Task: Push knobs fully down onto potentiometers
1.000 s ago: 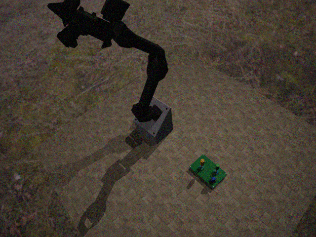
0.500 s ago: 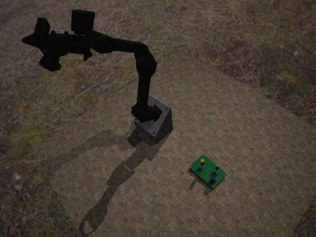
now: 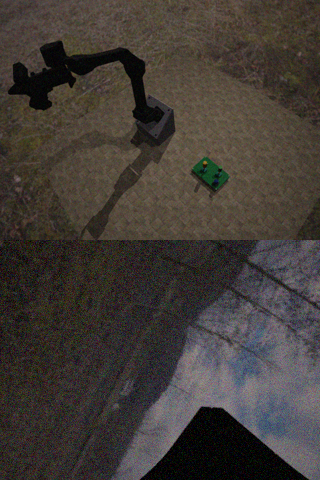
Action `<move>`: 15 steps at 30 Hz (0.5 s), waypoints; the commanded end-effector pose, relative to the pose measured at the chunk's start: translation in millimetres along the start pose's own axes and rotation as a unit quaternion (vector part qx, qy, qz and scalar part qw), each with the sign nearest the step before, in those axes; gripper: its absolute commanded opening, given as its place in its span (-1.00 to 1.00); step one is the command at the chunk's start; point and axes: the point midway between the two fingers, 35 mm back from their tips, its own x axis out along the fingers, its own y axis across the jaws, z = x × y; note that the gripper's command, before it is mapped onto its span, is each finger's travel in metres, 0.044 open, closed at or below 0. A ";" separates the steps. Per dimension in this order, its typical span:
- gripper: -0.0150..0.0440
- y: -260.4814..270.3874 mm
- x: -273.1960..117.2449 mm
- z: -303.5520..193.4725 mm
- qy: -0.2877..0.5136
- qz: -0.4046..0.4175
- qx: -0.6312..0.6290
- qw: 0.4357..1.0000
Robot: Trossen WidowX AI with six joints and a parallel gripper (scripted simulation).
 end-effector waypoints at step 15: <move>-0.49 81.0 31.1 148.4 -0.198 0.123 0.116 0.965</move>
